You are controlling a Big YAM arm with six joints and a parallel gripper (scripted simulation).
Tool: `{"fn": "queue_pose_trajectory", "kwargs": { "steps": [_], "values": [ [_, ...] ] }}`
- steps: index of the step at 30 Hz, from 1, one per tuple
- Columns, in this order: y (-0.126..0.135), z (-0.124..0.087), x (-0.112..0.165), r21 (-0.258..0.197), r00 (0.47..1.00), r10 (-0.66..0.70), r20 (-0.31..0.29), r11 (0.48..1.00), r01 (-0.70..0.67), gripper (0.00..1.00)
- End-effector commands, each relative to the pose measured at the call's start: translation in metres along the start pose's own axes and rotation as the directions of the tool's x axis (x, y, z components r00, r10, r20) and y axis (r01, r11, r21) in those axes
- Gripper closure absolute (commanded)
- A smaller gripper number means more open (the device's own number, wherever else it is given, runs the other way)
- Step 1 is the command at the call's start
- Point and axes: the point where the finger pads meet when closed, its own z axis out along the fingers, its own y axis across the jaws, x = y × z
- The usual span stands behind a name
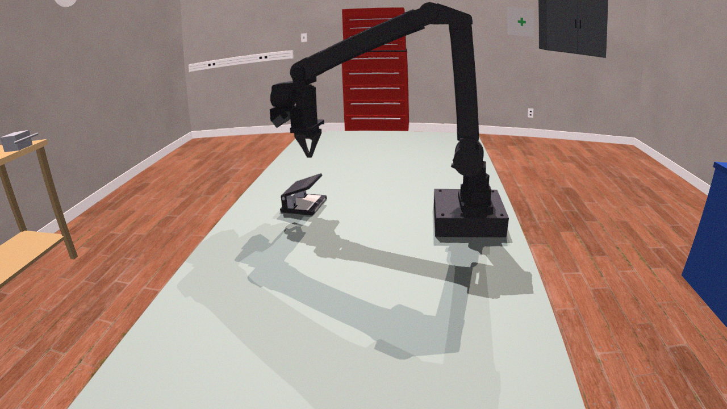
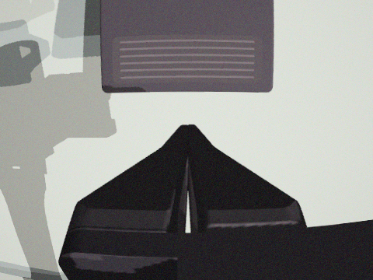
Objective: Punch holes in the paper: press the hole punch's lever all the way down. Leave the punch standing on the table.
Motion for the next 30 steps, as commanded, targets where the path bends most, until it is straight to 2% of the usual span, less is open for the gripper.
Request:
{"fn": "queue_pose_trajectory", "kwargs": {
  "steps": [1, 16, 30],
  "values": [
    [0.0, -0.015, -0.009, -0.002, 1.0, 0.003, 0.024, 1.0, -0.003, 1.0],
    [0.001, -0.009, -0.005, -0.002, 1.0, 0.003, 0.014, 1.0, -0.003, 1.0],
    [0.001, 0.02, 0.0, -0.003, 1.0, 0.003, -0.002, 1.0, -0.003, 1.0]
  ]
}}
